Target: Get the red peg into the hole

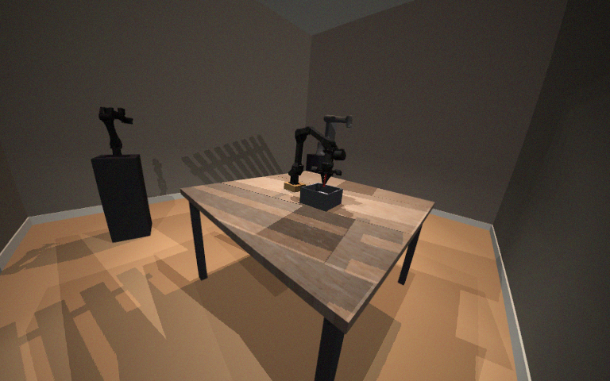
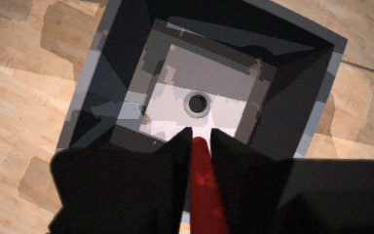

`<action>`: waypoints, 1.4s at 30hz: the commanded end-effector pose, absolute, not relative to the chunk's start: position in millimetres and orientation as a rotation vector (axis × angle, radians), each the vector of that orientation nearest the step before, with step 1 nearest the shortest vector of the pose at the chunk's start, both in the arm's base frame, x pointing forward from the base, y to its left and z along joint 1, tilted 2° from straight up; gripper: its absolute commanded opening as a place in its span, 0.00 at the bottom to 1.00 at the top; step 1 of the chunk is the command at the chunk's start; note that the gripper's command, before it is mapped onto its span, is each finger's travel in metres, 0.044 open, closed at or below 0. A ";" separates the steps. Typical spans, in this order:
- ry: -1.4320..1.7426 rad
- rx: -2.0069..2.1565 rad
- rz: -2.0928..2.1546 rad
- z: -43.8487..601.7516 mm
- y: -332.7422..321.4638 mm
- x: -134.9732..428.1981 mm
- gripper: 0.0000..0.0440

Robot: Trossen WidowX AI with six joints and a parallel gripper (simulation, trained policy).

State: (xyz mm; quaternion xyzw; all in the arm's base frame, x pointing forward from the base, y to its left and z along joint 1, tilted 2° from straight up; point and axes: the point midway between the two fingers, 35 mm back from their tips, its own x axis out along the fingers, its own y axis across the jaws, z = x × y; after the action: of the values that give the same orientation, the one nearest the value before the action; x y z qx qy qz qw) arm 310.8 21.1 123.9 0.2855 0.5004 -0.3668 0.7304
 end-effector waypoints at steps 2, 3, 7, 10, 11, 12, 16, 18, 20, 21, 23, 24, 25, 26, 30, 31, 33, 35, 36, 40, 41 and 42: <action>1.122 0.618 -0.791 117.5 11.7 319.7 0.00; 1.127 0.615 -0.787 115.6 9.2 321.6 0.00; 1.152 0.601 -0.766 106.4 0.9 328.1 0.00; 1.175 0.589 -0.747 97.3 -3.2 331.3 0.00; 1.184 0.584 -0.740 94.2 -4.1 332.0 0.00; 1.193 0.579 -0.733 91.1 -4.9 332.5 0.00; 1.234 0.564 -0.708 78.7 -7.0 334.0 0.13; 1.251 0.563 -0.702 73.7 -8.2 335.5 0.25; 1.265 0.571 -0.702 70.4 -10.1 337.3 0.34; 1.268 0.562 -0.692 70.9 -11.7 339.3 0.34; 1.272 0.560 -0.677 72.6 -13.4 343.8 0.40; 1.272 0.562 -0.669 74.8 -13.3 346.5 0.44; 1.275 0.564 -0.663 76.2 -13.1 348.6 0.49; 1.281 0.567 -0.660 77.3 -12.8 350.3 0.55; 1.299 0.585 -0.635 84.1 -10.6 360.4 0.79; 1.302 0.591 -0.627 86.1 -9.9 363.3 0.85; 1.309 0.603 -0.611 90.1 -8.3 369.1 0.97; 1.314 0.620 -0.591 95.4 -5.4 375.5 1.00; 1.313 0.630 -0.578 98.1 -3.4 379.0 1.00; 1.307 0.640 -0.525 109.1 3.4 392.3 1.00; 1.304 0.644 -0.513 111.8 5.4 395.4 1.00; 1.301 0.647 -0.500 114.5 7.4 398.6 1.00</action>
State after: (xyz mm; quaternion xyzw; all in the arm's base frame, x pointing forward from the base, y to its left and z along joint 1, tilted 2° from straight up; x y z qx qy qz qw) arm 367.5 -12.8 95.6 0.2674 0.6190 -0.2739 0.6858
